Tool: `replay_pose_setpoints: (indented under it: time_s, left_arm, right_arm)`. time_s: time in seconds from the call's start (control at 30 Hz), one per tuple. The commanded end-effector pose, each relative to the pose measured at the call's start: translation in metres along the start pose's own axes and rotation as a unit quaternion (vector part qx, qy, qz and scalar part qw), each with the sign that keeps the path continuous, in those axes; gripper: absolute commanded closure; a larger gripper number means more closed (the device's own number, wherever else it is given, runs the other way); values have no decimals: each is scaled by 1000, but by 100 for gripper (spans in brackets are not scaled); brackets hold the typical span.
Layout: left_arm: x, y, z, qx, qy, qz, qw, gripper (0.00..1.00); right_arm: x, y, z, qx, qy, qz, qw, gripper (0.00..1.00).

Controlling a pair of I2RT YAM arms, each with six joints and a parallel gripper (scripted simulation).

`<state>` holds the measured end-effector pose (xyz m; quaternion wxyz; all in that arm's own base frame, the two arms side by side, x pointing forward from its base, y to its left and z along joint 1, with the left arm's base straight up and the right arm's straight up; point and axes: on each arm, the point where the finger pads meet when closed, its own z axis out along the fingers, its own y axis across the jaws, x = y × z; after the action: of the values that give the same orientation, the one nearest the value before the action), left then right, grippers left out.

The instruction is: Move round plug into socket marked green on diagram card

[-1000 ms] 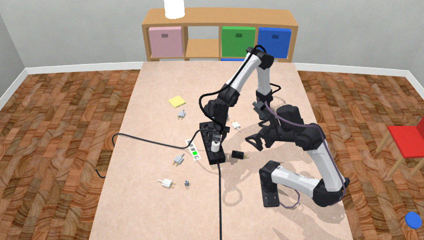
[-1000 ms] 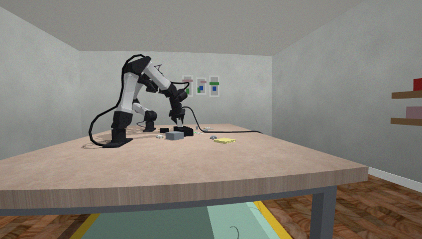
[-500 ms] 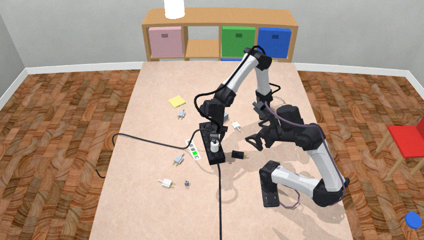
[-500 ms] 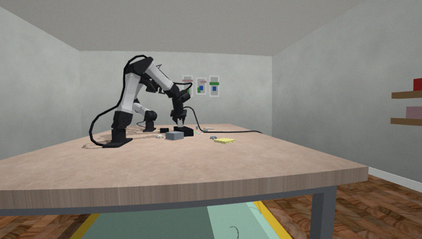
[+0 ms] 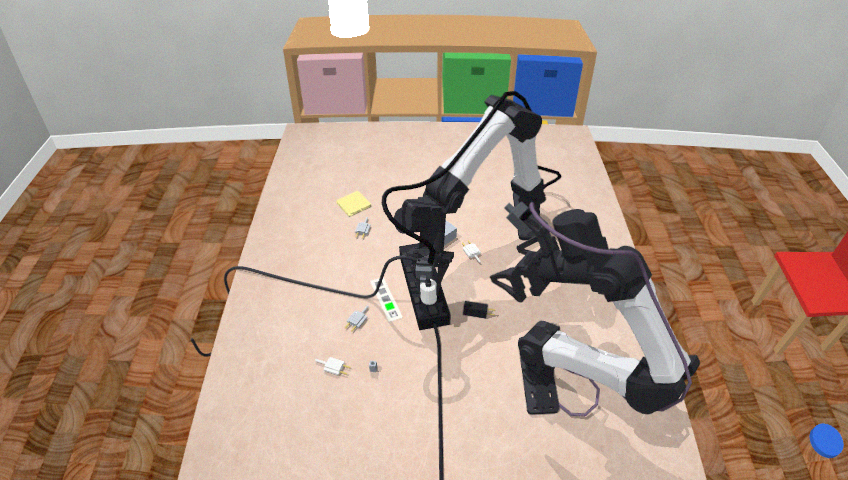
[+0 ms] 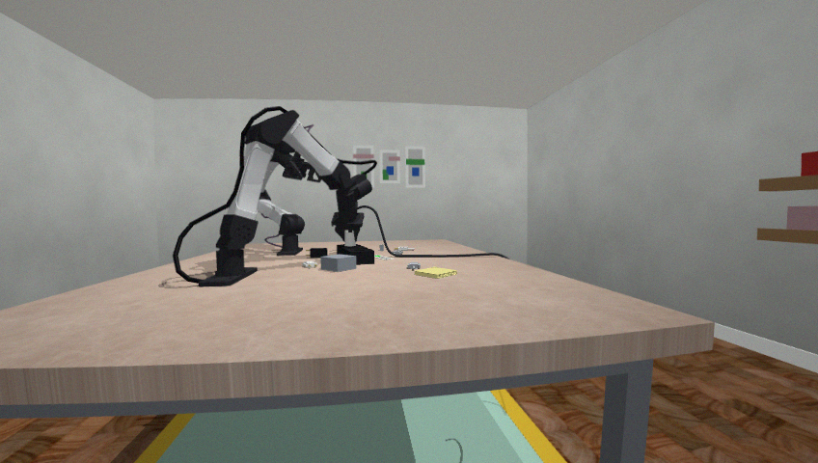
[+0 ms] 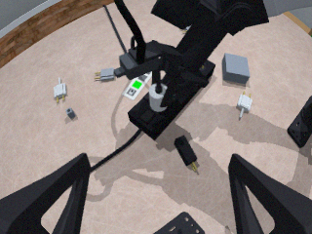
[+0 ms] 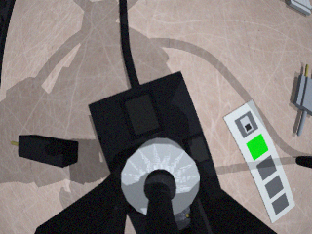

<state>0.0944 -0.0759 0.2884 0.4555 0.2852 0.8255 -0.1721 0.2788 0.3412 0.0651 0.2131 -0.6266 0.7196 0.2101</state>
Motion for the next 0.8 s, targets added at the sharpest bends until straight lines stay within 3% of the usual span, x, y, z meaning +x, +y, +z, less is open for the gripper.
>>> replay_pose_setpoints:
  time_s: [0.0,0.1,0.2,0.33,0.6,0.7,0.77]
  left_arm:
    - [-3,0,-1,0,-4,-1,1000,0]
    - [-3,0,-1,0,-4,-1,1000,0]
    - [-3,0,-1,0,-4,-1,1000,0]
    - [-3,0,-1,0,-4,-1,1000,0]
    - [-3,0,-1,0,-4,-1,1000,0]
    - [-3,0,-1,0,-4,-1,1000,0]
    - [-3,0,-1,0,-4,-1,1000,0]
  right_arm:
    - [64,8,31,-50,99,37,993,67]
    - [67,18,33,-14,119,20,993,67]
    - [54,15,29,-8,103,16,994,67]
    - [-12,1,-2,27,20,-16,999,67]
    - [-12,1,-2,27,20,-16,999,67]
    - [-15,2,-8,29,16,-18,999,37]
    - [-15,2,-8,29,16,-18,999,37]
